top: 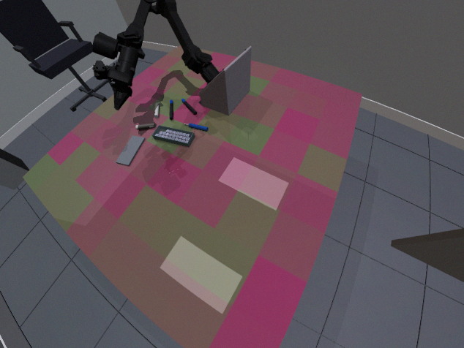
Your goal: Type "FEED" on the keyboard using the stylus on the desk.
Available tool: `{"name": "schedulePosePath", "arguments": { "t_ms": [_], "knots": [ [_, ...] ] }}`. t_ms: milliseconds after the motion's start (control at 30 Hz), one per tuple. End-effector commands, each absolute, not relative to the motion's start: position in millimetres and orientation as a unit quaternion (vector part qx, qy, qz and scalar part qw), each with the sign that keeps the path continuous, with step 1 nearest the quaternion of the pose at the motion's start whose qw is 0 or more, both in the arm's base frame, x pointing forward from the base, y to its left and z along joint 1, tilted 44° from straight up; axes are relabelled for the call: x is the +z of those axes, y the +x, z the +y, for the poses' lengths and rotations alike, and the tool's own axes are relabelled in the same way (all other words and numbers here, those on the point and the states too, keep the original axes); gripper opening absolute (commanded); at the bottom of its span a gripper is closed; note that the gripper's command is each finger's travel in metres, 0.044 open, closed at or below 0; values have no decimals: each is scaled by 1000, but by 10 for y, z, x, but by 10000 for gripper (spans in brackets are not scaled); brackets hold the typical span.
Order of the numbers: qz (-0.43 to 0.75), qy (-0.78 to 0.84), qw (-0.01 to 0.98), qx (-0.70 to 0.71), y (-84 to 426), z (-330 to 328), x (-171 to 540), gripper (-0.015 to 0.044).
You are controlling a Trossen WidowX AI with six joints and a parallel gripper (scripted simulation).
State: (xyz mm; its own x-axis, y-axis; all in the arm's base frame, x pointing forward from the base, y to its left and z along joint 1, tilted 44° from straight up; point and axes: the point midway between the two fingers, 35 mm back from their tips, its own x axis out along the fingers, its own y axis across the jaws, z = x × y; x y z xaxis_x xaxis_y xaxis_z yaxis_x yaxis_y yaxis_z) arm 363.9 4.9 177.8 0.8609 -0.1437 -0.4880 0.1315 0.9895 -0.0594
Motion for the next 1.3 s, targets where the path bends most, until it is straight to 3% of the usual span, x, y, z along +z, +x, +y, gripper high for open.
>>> {"name": "schedulePosePath", "arguments": {
  "t_ms": [0, 267, 467, 933, 1267],
  "knots": [
    [371, -57, 921, -103, 3628, 69, 1138, 20],
    [575, -215, 775, -153, 3213, 16, 38, 0],
    [660, -349, 644, -168, 2831, -86, -417, 0],
    [661, -353, 640, -168, 2828, -105, -412, 0],
    [661, -354, 639, -169, 2969, -503, -26, 0]
  ]
}}
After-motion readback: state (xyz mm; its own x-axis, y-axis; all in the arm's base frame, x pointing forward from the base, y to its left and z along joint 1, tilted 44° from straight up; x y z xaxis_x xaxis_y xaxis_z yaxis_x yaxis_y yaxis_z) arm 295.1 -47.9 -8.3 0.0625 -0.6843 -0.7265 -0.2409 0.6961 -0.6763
